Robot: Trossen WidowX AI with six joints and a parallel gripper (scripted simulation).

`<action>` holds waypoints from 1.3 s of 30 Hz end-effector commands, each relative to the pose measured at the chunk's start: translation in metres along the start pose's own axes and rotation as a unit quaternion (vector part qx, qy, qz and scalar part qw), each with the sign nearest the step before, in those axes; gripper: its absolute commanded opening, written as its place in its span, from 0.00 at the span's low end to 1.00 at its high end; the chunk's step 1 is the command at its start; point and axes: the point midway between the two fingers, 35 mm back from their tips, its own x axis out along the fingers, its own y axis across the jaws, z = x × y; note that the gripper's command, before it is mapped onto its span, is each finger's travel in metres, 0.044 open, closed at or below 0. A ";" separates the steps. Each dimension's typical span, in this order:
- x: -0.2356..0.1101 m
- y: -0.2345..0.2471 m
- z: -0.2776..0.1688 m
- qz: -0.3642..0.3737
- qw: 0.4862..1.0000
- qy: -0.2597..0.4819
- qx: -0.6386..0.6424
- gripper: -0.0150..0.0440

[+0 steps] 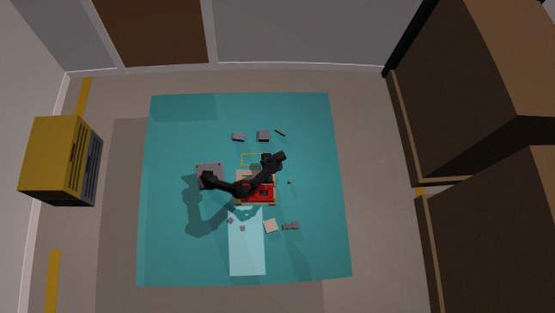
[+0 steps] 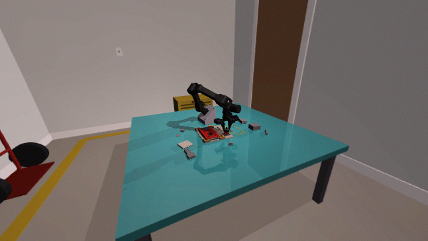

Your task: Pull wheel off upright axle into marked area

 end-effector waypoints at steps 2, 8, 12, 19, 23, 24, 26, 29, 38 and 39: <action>0.000 0.000 0.000 -0.001 1.000 0.001 0.001 0.48; -0.001 0.000 0.000 -0.001 1.000 0.000 0.001 0.25; -0.003 0.000 0.000 -0.001 1.000 0.000 0.000 0.25; -0.005 0.000 0.000 0.000 1.000 0.000 0.000 0.25; -0.006 0.000 0.000 0.000 1.000 0.000 0.000 0.25; -0.007 0.000 0.000 0.000 1.000 0.000 0.000 0.25; -0.007 0.000 0.000 0.000 1.000 -0.001 0.000 0.25; -0.008 0.000 0.000 0.000 1.000 -0.001 0.000 0.25; -0.011 0.000 0.000 0.000 1.000 -0.001 -0.001 0.25; -0.012 0.000 0.000 0.000 1.000 -0.001 -0.001 0.25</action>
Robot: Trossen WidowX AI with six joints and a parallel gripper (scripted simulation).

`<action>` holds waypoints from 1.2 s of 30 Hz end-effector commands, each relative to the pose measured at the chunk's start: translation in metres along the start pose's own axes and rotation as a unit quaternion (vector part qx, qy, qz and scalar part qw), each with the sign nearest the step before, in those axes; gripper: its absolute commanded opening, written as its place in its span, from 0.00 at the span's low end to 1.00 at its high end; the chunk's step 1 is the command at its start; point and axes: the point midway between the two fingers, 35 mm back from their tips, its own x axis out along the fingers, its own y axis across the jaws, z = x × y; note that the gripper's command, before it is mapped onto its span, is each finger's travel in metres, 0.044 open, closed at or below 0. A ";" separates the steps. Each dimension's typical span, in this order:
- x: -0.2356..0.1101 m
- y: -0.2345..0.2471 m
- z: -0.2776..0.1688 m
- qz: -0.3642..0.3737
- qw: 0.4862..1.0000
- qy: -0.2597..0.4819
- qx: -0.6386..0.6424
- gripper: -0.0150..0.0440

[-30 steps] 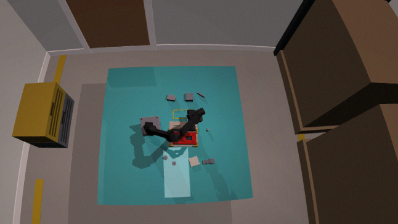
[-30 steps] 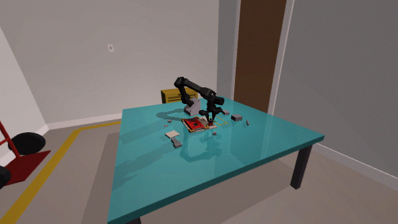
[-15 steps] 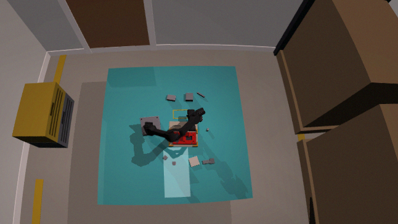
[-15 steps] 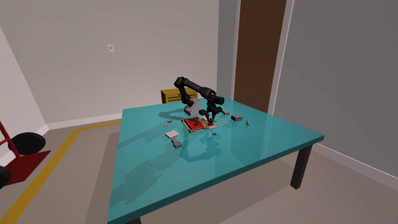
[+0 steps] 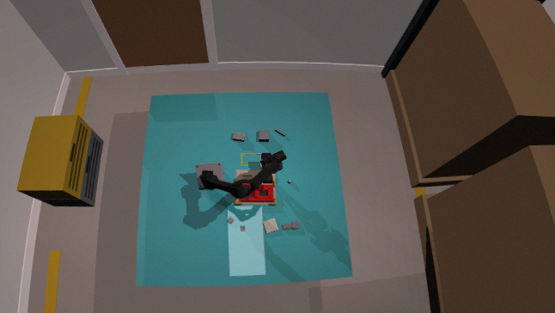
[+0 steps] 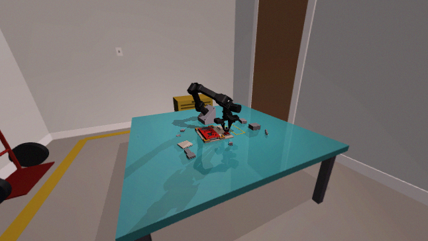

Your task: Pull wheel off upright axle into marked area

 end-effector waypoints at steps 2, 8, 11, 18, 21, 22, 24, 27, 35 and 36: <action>-0.007 0.001 0.000 0.000 1.000 -0.004 -0.003 0.25; -0.009 0.001 0.000 0.000 1.000 -0.004 -0.004 0.25; -0.010 0.001 0.000 0.000 1.000 -0.004 -0.004 0.25; -0.012 0.001 0.000 0.000 1.000 -0.005 -0.004 0.25; -0.013 0.001 0.000 0.000 1.000 -0.005 -0.004 0.25; -0.014 0.001 0.000 0.000 1.000 -0.005 -0.004 0.25; -0.014 0.001 0.000 0.000 1.000 -0.005 -0.004 0.25; -0.015 0.001 0.000 0.000 1.000 -0.005 -0.004 0.25; -0.018 0.001 0.000 0.000 1.000 -0.005 -0.005 0.25; -0.018 0.001 0.000 0.000 1.000 -0.005 -0.005 0.25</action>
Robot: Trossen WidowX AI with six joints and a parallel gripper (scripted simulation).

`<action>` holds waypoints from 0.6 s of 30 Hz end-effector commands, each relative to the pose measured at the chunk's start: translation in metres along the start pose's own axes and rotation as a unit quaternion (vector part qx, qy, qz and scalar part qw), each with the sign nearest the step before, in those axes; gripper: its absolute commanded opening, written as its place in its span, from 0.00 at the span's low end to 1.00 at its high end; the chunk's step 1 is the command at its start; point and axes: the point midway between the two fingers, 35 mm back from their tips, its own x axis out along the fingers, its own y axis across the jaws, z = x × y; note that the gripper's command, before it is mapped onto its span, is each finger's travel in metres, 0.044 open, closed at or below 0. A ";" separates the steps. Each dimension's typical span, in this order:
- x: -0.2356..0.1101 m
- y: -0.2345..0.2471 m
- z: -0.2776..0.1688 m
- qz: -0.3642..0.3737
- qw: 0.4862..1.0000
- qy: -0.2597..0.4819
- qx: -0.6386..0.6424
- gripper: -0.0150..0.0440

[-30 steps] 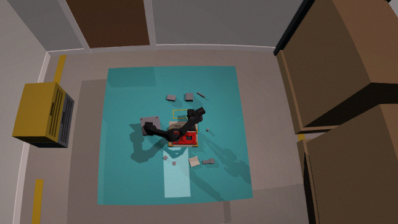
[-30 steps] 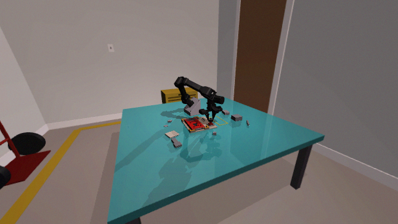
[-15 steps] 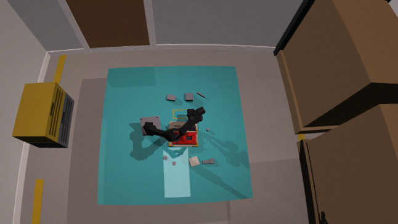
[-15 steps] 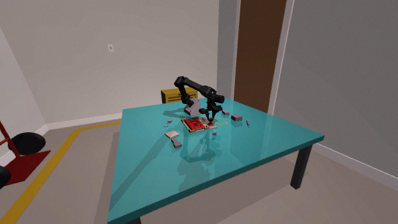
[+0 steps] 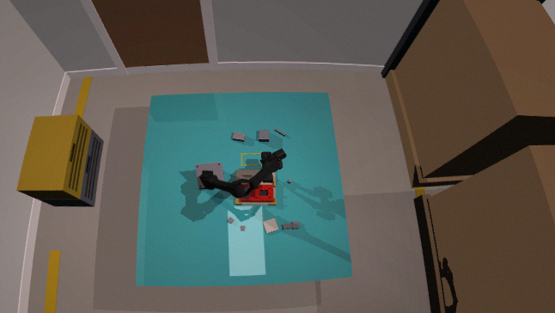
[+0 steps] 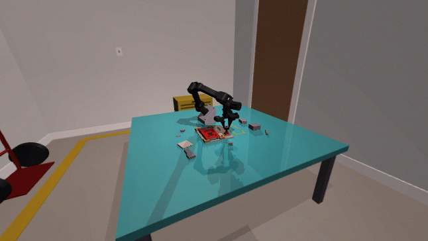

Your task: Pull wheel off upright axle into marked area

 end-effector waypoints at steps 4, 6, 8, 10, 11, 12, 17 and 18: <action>-0.005 0.000 0.001 0.001 1.000 -0.004 0.002 0.25; -0.006 0.000 0.001 0.001 1.000 -0.004 0.002 0.25; -0.007 0.000 0.001 0.001 1.000 -0.004 0.002 0.25; -0.007 0.000 0.001 0.001 1.000 -0.004 0.002 0.25; -0.008 0.000 0.001 0.001 1.000 -0.004 0.002 0.25; -0.008 0.000 0.001 0.001 1.000 -0.004 0.002 0.25; -0.010 0.000 0.001 0.001 1.000 -0.004 0.001 0.25; -0.010 0.000 0.001 0.001 1.000 -0.004 0.001 0.25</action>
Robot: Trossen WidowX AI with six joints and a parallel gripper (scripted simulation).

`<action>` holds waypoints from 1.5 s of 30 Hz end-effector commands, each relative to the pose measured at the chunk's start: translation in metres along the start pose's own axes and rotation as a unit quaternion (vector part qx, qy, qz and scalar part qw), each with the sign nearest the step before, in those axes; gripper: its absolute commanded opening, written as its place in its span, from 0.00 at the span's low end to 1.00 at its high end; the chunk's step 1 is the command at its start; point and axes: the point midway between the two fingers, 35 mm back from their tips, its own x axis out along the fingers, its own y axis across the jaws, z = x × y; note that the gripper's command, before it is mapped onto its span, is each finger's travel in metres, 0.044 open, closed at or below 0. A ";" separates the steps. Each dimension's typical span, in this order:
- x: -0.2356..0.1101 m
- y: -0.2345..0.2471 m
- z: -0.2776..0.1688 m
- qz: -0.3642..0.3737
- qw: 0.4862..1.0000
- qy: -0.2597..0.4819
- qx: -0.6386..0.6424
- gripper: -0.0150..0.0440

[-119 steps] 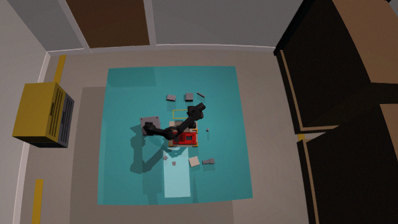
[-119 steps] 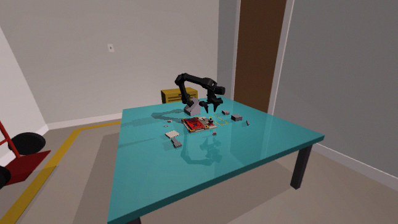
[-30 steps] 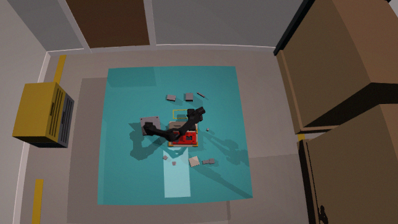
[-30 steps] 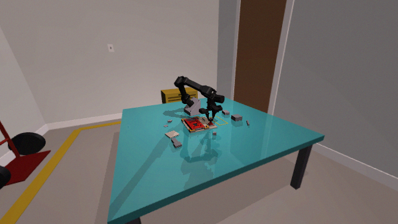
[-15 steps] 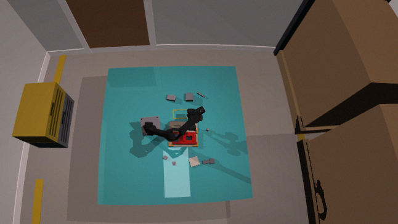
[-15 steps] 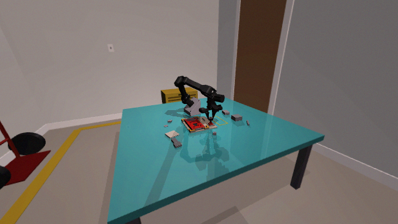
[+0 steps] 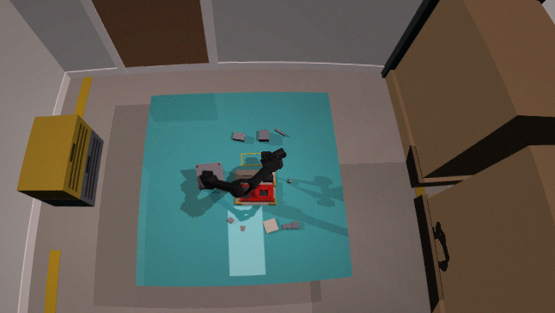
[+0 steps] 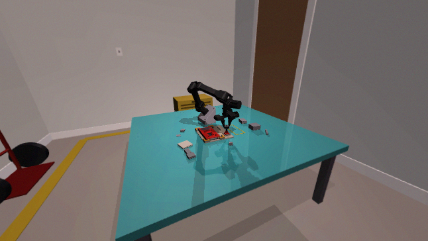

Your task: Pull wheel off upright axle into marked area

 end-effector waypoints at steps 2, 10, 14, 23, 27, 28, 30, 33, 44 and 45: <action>-0.003 0.000 0.001 0.001 1.000 -0.001 0.003 0.25; -0.005 0.000 0.000 0.001 1.000 -0.002 0.002 0.25; -0.007 0.000 0.000 0.001 1.000 -0.002 0.002 0.25; -0.016 0.000 0.001 0.001 1.000 -0.002 0.002 0.25; -0.036 0.000 0.000 0.001 1.000 -0.002 0.002 0.25; -0.041 -0.001 -0.001 0.001 1.000 -0.002 0.002 0.25; -0.045 -0.001 -0.002 0.001 1.000 -0.002 0.001 0.25; -0.037 0.010 -0.005 0.000 1.000 -0.001 -0.002 0.25; -0.045 0.082 -0.040 0.006 1.000 -0.002 0.000 0.25; -0.045 0.088 -0.044 0.005 1.000 -0.002 0.000 0.25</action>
